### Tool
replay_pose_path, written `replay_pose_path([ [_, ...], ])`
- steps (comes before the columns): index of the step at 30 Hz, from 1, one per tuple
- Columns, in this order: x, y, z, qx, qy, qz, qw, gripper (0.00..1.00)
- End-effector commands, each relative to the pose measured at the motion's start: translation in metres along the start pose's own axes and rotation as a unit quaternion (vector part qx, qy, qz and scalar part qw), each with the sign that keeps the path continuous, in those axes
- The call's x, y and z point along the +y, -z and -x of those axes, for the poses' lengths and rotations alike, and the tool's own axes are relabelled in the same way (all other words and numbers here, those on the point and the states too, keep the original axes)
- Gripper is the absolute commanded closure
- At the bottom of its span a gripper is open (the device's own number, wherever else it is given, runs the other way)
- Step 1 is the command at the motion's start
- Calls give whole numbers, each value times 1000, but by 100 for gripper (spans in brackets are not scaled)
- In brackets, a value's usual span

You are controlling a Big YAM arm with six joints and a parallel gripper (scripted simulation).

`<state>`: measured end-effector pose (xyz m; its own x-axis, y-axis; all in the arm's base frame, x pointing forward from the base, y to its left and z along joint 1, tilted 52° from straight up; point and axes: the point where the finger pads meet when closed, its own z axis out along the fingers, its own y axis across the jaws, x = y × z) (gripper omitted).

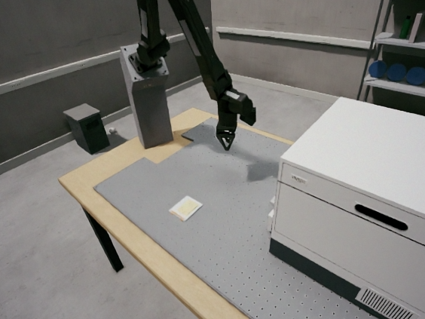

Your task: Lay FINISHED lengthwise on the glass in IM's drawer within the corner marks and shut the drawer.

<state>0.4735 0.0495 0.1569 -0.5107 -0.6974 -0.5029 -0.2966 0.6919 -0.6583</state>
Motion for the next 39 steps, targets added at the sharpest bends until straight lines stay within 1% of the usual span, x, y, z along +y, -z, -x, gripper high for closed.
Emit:
replay_pose_path([
  [1, -8, -6, 21, -9, 91, -4, 996, 44],
  [5, -21, -13, 35, -13, 155, -10, 988, 52],
  [9, -34, -21, 49, -15, 217, -18, 976, 60],
  [11, -34, -21, 49, -15, 217, -18, 976, 60],
  [12, -37, -22, 53, -17, 233, -20, 972, 62],
  [16, -47, -29, 70, -23, 297, -25, 954, 69],
  [21, -59, -37, 90, -29, 375, -31, 926, 69],
  [26, -72, -44, 110, -36, 450, -38, 891, 69],
  [28, -72, -44, 110, -36, 450, -38, 891, 69],
  [30, -76, -47, 120, -39, 480, -40, 876, 69],
  [31, -79, -49, 124, -40, 485, -41, 873, 69],
  [39, -98, -60, 158, -41, 485, -42, 873, 69],
])
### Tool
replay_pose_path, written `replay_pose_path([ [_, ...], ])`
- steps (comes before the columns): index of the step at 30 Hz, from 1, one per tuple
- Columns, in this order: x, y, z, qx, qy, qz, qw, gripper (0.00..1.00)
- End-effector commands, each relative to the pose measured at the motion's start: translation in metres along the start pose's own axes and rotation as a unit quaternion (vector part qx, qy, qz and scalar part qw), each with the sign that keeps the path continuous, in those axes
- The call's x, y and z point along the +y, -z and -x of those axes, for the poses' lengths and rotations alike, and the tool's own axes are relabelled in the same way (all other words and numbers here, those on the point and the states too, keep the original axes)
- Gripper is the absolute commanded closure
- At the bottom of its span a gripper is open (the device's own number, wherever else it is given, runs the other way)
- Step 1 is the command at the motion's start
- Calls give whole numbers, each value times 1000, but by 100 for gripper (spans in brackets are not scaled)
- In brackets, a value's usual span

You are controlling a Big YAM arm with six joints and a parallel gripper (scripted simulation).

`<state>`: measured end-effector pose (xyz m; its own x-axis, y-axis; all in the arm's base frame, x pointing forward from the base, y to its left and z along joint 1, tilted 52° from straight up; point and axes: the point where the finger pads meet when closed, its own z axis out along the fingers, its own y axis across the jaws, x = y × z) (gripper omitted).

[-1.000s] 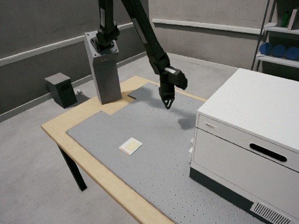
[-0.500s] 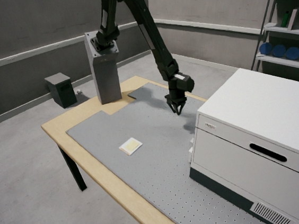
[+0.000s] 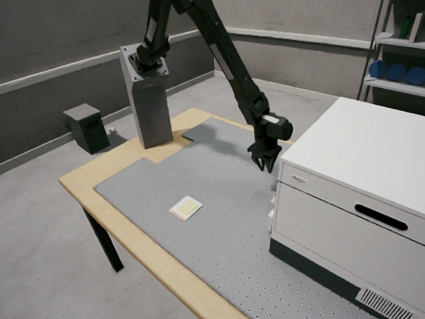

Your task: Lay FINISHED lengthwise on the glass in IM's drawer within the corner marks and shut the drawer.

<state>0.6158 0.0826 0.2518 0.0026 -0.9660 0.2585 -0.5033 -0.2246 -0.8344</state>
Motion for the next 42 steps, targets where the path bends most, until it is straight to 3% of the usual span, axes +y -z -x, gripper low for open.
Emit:
replay_pose_path([
  [1, -26, -9, -6, 3, 10, -5, 1000, 69],
  [11, -54, -21, -5, 3, 7, -6, 1000, 69],
  [14, -73, -3, -13, 5, 1, -26, 1000, 69],
  [16, -58, -11, -3, 1, 4, -16, 1000, 69],
  [25, -66, -9, -10, 5, 3, -20, 1000, 69],
  [27, -58, -11, -3, 1, 4, -16, 1000, 69],
  [28, -59, -21, -9, 5, 5, -13, 1000, 69],
  [38, -59, -36, -9, 6, 4, -16, 1000, 69],
  [40, -59, -36, -9, 6, 4, -16, 1000, 69],
  [41, -78, -17, -16, 7, -2, -34, 999, 69],
  [42, -70, -28, -12, 6, 1, -26, 1000, 69],
])
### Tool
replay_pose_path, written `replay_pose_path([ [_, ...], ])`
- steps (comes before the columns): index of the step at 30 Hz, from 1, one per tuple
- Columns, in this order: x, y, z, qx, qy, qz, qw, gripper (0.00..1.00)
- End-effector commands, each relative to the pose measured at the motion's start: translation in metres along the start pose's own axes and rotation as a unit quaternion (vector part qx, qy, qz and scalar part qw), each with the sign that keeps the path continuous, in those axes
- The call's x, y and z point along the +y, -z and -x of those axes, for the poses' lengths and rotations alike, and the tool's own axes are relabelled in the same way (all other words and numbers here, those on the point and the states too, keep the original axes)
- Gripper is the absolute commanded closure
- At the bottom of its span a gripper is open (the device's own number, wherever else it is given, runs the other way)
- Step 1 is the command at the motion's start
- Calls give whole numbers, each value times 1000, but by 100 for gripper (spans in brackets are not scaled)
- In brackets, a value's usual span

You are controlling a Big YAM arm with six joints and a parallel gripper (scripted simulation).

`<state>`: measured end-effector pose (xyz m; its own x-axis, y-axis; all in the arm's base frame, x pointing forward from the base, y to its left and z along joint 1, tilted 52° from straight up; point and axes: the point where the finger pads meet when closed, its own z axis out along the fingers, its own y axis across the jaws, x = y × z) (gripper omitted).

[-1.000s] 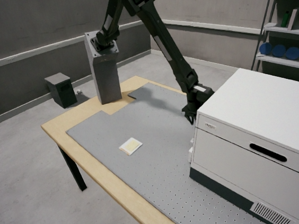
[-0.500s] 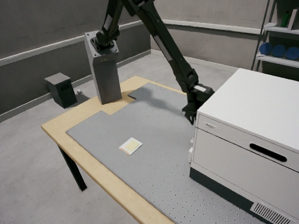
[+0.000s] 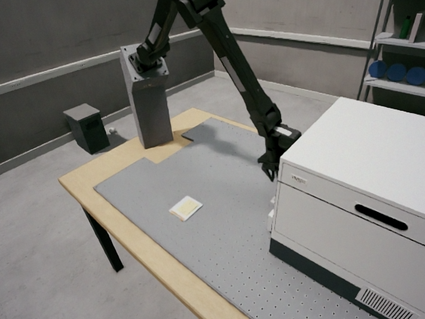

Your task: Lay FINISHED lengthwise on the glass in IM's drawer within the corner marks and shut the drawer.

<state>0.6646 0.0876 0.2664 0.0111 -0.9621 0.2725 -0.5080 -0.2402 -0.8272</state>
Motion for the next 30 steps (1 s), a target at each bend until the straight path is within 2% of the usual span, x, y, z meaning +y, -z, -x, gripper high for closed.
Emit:
replay_pose_path([
  [1, -22, -5, -9, 5, -4, -20, 1000, 69],
  [15, -20, -22, -11, 6, -4, -18, 1000, 69],
  [16, -41, -1, -13, 4, -8, -37, 999, 69],
  [18, -22, -25, -7, 3, -4, -20, 1000, 69],
  [30, -20, -42, -11, 6, -4, -17, 1000, 69],
])
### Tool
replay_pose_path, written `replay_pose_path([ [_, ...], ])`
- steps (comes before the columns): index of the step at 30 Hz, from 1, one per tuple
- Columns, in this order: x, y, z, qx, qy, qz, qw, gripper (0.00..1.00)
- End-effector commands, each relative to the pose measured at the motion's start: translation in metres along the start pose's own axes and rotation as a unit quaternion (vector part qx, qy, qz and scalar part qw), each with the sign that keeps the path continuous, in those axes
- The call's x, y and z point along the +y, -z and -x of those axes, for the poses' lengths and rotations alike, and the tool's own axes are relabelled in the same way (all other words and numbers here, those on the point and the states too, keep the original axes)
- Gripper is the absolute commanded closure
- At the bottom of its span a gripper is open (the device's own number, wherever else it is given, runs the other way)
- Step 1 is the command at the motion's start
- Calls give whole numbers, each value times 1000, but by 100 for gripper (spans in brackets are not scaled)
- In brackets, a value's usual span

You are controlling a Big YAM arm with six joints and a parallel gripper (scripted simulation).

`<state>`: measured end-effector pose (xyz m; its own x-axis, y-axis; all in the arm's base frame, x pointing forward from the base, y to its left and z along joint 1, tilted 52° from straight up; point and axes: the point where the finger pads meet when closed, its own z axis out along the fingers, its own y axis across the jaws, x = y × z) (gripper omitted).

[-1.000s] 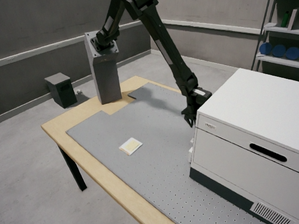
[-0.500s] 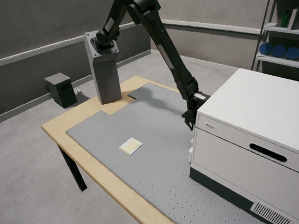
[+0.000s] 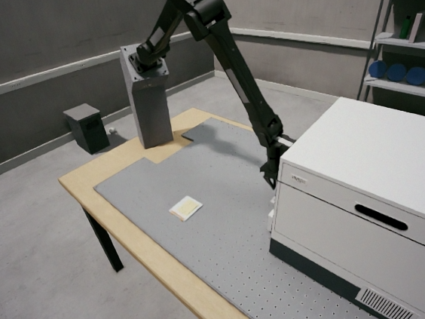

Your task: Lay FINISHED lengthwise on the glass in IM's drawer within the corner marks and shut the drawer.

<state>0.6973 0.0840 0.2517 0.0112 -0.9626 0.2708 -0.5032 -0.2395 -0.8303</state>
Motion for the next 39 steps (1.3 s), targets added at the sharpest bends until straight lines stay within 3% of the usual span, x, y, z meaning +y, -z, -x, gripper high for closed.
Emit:
replay_pose_path([
  [1, -16, -7, -11, 7, -3, -15, 1000, 69],
  [2, -16, -7, -11, 7, -3, -15, 1000, 69],
  [3, -37, 13, -14, 6, -8, -34, 999, 69],
  [5, -16, -10, -8, 5, -2, -15, 1000, 69],
  [13, -16, -21, -8, 4, -2, -14, 1000, 69],
  [15, -17, -20, -8, 5, -2, -14, 1000, 69],
  [17, -35, -4, -16, 8, -7, -32, 999, 69],
  [23, -18, -11, -4, 2, -4, -15, 1000, 69],
  [29, -18, -11, -4, 2, -4, -15, 1000, 69],
  [39, -18, -11, -4, 2, -4, -15, 1000, 85],
])
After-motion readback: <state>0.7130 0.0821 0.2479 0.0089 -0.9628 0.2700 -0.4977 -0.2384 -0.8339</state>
